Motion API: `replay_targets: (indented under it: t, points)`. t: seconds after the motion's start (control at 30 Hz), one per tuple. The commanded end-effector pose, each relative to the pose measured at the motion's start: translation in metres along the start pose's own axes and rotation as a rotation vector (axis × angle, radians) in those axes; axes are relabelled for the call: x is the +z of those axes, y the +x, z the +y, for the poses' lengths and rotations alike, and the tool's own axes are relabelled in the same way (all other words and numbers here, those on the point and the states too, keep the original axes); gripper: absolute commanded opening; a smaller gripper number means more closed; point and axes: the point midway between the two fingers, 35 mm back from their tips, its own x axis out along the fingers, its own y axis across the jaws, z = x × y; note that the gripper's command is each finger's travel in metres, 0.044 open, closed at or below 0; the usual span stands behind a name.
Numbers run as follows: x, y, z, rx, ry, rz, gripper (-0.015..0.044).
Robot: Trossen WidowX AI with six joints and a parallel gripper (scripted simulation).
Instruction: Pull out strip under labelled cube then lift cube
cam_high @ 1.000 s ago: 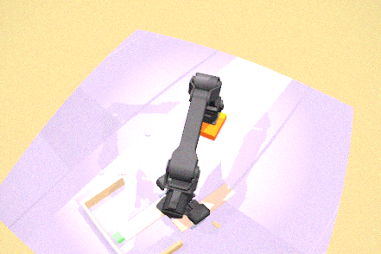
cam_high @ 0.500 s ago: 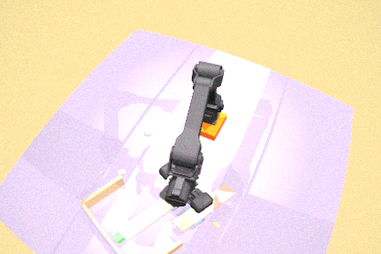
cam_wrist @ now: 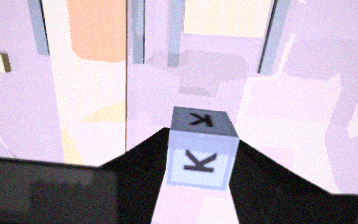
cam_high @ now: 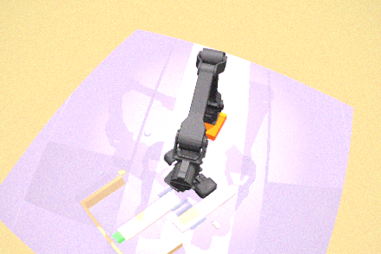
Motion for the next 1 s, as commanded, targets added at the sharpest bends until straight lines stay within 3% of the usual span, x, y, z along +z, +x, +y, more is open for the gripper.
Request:
replay_targets:
  t: [0.0,0.4,0.97]
  points:
    - [-0.013,0.002,-0.01,-0.001,-0.006,-0.003,0.0]
    - [-0.015,-0.033,-0.011,-0.001,-0.007,-0.003,0.0]
    - [-0.015,-0.034,-0.011,-0.001,-0.007,-0.003,0.0]
